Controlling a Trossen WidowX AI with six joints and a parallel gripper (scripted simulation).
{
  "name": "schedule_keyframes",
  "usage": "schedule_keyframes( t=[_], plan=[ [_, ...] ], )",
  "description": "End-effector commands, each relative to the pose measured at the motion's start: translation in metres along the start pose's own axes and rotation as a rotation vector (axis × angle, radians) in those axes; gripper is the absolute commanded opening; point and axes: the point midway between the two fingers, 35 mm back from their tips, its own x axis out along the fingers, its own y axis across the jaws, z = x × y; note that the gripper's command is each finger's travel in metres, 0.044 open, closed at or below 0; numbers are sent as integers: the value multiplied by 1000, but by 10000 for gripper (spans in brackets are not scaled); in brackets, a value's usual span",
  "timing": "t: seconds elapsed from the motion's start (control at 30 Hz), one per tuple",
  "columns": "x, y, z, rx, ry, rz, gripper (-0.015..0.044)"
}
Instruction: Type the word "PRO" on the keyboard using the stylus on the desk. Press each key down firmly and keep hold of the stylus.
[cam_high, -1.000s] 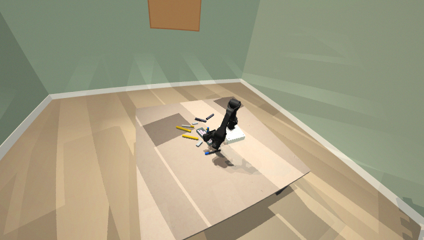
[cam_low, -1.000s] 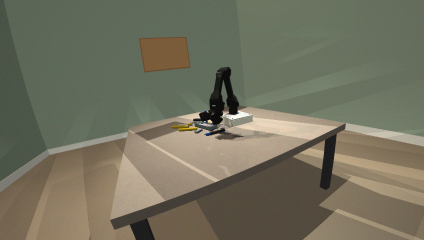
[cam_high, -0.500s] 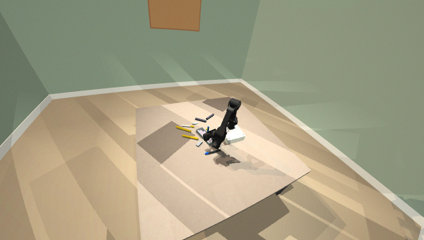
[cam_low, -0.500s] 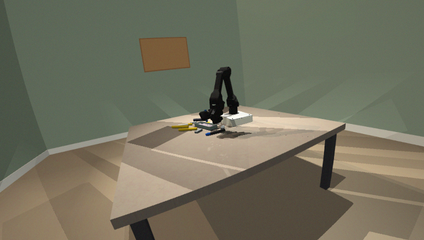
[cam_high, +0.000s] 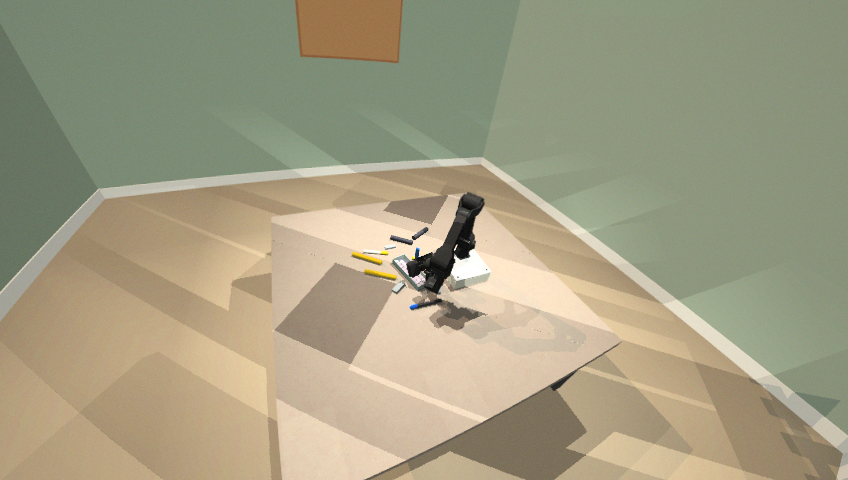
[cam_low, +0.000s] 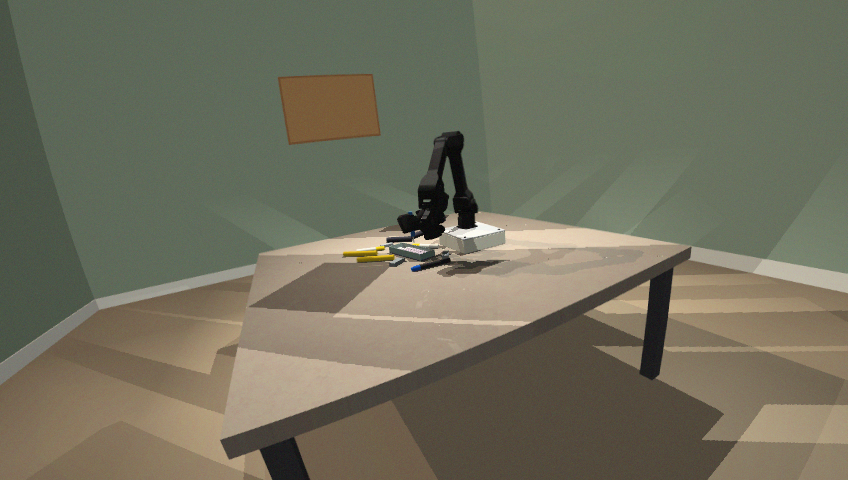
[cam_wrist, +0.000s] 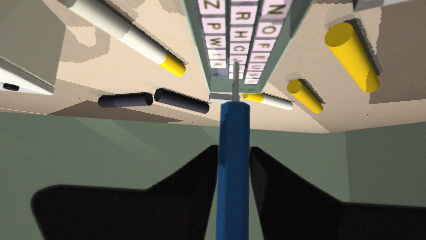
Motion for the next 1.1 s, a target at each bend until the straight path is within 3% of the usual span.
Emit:
schedule_keyframes(
  t=[0.0, 0.13, 0.87, 0.97, 1.07],
  plan=[
    [0, 0, 0, 0, 0, 0, 71],
    [2, -4, -2, 0, 0, -1, 0],
    [20, -21, 5, 2, 3, -6, 0],
    [22, -21, 8, 2, 3, -6, 79],
    [23, -21, 9, 2, 3, -6, 81]
  ],
)
